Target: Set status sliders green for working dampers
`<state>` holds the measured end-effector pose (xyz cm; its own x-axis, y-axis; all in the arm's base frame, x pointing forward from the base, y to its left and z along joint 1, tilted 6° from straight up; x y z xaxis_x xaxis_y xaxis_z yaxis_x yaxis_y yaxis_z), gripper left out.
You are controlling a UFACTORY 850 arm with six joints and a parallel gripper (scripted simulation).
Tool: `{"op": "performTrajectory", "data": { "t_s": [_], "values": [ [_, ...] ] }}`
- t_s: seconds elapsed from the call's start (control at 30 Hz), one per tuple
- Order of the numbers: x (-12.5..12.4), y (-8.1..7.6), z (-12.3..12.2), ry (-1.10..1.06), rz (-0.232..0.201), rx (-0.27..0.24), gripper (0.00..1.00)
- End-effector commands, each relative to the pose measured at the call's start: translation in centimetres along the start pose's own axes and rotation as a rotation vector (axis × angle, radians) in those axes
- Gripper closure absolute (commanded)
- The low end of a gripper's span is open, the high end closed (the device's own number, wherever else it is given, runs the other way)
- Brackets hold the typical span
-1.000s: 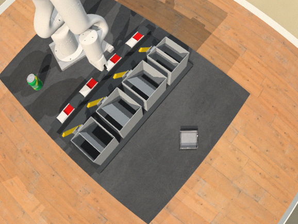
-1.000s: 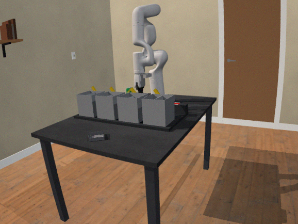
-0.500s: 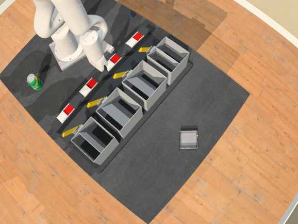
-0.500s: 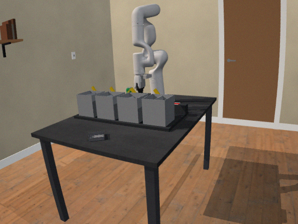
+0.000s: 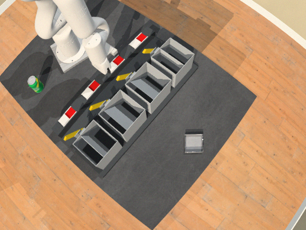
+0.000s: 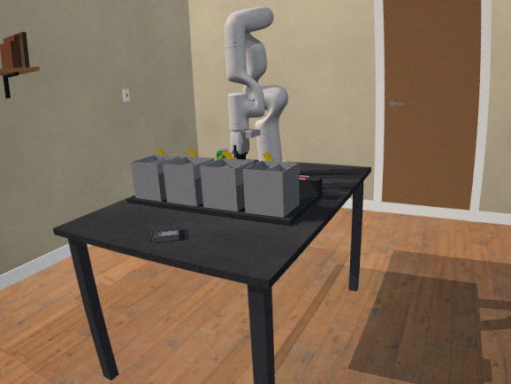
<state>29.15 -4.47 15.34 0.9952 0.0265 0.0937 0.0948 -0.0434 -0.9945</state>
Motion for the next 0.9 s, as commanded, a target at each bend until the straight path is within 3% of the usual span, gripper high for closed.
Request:
{"op": "performTrajectory", "data": {
  "t_s": [0.0, 0.87],
  "values": [
    [0.05, 0.26, 0.02, 0.000, -0.002, -0.005, 1.00],
    [0.05, 0.76, 0.05, 0.000, -0.002, -0.005, 1.00]
  ]
}}
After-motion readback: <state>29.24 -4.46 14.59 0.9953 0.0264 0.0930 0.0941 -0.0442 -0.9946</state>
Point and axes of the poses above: the point where the finger pads meet when closed, its own y axis out along the fingers, its own x axis across the jaws, z = x × y, the point moved 4 cm from there along -y, back along the fingers, and after that the axes turned 11 degrees about -y, right-handed, at the moved point
